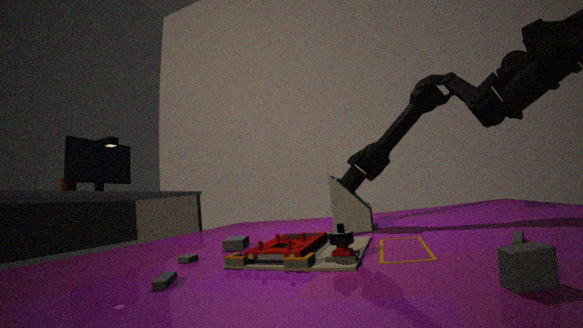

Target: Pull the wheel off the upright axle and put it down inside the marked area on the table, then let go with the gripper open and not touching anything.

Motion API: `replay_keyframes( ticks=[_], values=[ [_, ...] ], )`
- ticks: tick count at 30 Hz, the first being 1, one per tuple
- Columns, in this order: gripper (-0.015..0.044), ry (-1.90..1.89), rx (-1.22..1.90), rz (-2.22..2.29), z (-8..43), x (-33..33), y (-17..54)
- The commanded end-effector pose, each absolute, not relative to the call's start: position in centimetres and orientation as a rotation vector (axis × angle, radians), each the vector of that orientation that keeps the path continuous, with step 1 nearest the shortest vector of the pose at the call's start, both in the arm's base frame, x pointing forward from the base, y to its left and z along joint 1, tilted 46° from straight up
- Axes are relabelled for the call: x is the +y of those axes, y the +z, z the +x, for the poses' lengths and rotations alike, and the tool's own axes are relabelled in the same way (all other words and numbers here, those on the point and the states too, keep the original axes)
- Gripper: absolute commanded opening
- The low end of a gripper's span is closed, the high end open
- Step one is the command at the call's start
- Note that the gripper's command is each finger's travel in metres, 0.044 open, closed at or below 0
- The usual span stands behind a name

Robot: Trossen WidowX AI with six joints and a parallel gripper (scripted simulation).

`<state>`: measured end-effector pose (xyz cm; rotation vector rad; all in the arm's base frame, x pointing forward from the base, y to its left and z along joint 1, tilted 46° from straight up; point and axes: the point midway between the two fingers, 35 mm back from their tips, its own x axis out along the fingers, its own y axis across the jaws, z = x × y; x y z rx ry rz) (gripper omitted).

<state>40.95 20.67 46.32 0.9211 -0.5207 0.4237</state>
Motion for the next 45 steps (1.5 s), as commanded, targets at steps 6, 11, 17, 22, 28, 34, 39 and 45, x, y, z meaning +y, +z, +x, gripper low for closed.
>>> replay_keyframes(
  ticks=[6,11,17,22,28,34,39,45],
  values=[
    [0.03,0.386,-0.415,0.794,43.6,20.7,43.5],
    [0.03,0.34,-0.255,0.631,47.0,20.1,39.1],
    [0.03,0.308,-0.045,0.453,49.9,18.9,33.2],
    [0.03,0.295,0.139,0.33,51.5,17.3,28.0],
    [0.03,0.298,0.367,0.216,52.2,14.8,21.8],
    [0.03,0.322,0.605,0.146,51.4,12.0,15.8],
    [0.03,0.359,0.8,0.127,49.6,9.6,11.4],
    [0.03,0.427,1.044,0.163,46.2,6.8,7.0]
  ],
)
